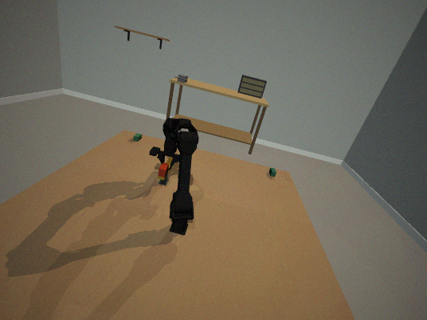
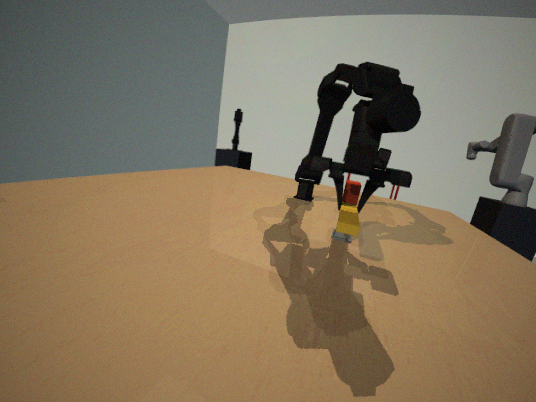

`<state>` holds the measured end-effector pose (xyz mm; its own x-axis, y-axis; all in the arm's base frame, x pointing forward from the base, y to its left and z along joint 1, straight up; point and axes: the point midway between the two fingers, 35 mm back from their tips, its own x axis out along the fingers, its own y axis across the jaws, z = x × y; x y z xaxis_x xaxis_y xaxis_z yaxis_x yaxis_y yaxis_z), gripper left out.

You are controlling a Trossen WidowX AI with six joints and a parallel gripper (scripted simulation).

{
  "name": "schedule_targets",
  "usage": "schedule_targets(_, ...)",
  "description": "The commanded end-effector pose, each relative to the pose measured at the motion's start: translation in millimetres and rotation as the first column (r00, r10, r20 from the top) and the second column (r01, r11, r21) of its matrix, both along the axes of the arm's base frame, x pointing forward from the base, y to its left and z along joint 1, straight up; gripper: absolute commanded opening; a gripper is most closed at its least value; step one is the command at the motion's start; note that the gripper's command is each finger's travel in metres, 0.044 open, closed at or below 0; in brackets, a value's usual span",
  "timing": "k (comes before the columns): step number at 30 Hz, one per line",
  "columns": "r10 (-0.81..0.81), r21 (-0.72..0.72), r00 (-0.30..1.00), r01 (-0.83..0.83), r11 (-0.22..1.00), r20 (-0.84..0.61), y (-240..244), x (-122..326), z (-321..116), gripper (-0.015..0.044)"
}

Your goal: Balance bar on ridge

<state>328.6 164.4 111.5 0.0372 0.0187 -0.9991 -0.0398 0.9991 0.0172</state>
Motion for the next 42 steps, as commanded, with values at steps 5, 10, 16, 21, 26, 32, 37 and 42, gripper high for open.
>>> schedule_targets(5,0.000,0.000,1.000,0.000,1.000,0.000,0.0,0.0,-0.1,0.0000)
schedule_targets(10,0.000,0.000,1.000,0.000,1.000,0.000,0.0,0.0,-0.1,0.0000)
schedule_targets(16,0.000,0.000,1.000,0.000,1.000,0.000,0.0,0.0,-0.1,0.0000)
schedule_targets(21,0.000,0.000,1.000,0.000,1.000,0.000,0.0,0.0,-0.1,0.0000)
schedule_targets(26,0.000,0.000,1.000,0.000,1.000,0.000,0.0,0.0,-0.1,0.0131)
schedule_targets(32,0.000,0.000,1.000,0.000,1.000,0.000,0.0,0.0,-0.1,0.0167)
schedule_targets(37,0.000,0.000,1.000,0.000,1.000,0.000,0.0,0.0,-0.1,0.0167)
schedule_targets(42,0.000,0.000,1.000,0.000,1.000,0.000,0.0,0.0,-0.1,0.0168)
